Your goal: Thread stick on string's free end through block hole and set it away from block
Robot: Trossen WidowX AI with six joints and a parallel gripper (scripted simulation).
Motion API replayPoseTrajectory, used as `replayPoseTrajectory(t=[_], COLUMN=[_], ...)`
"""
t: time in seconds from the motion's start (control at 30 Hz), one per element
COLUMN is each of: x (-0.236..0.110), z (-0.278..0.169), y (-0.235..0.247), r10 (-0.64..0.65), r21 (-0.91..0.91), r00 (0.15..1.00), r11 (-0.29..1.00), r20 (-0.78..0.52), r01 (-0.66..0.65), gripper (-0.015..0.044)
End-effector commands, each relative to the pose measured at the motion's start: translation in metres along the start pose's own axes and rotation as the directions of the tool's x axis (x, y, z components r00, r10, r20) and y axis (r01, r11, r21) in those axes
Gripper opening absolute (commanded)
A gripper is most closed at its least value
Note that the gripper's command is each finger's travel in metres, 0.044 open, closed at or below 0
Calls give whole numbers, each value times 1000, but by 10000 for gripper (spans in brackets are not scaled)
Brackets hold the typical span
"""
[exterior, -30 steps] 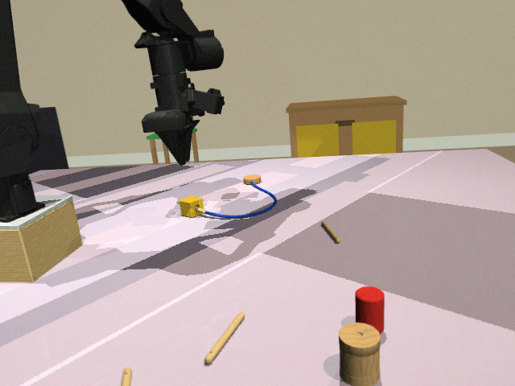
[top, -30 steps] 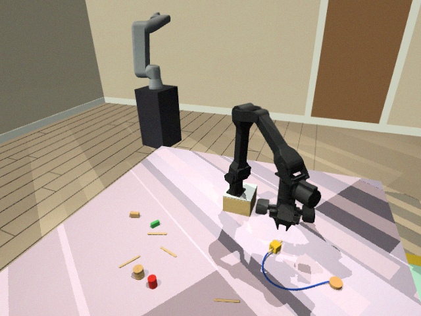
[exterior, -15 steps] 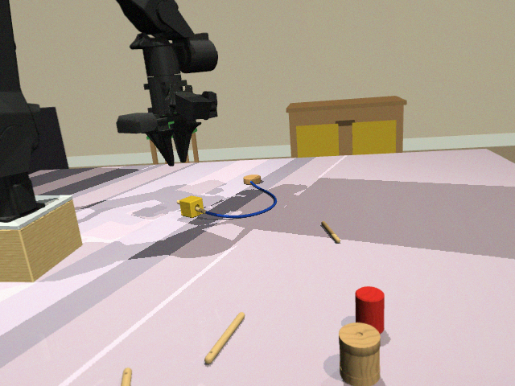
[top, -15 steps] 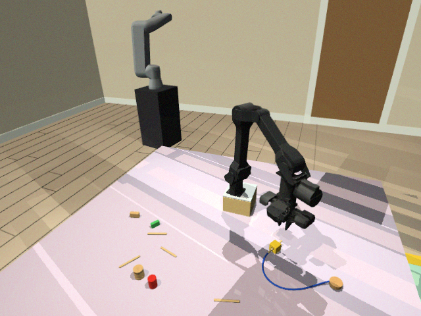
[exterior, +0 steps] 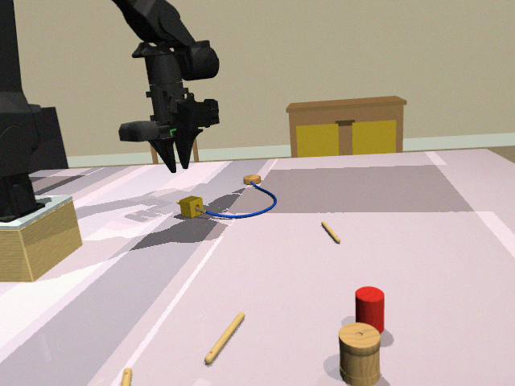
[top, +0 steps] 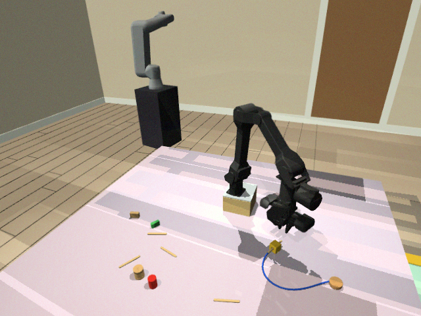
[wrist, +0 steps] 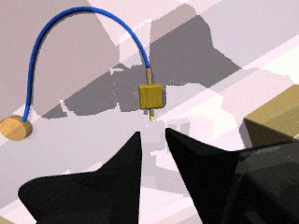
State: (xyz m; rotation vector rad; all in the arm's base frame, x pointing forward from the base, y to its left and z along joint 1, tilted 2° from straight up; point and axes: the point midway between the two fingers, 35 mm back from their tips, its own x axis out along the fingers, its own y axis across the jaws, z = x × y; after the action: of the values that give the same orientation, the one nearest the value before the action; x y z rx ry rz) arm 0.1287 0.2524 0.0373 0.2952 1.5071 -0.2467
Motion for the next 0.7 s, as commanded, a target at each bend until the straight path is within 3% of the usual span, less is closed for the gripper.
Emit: replayPoseTrajectory(t=[0.0,0.67], x=[10,44], z=[-1,-1], y=[-3,-4], r10=[-14,-14], r21=[6,6], r00=[1000,1000], r11=[1000,1000], r20=[-6,-6], r01=[14,14], gripper=[121,121])
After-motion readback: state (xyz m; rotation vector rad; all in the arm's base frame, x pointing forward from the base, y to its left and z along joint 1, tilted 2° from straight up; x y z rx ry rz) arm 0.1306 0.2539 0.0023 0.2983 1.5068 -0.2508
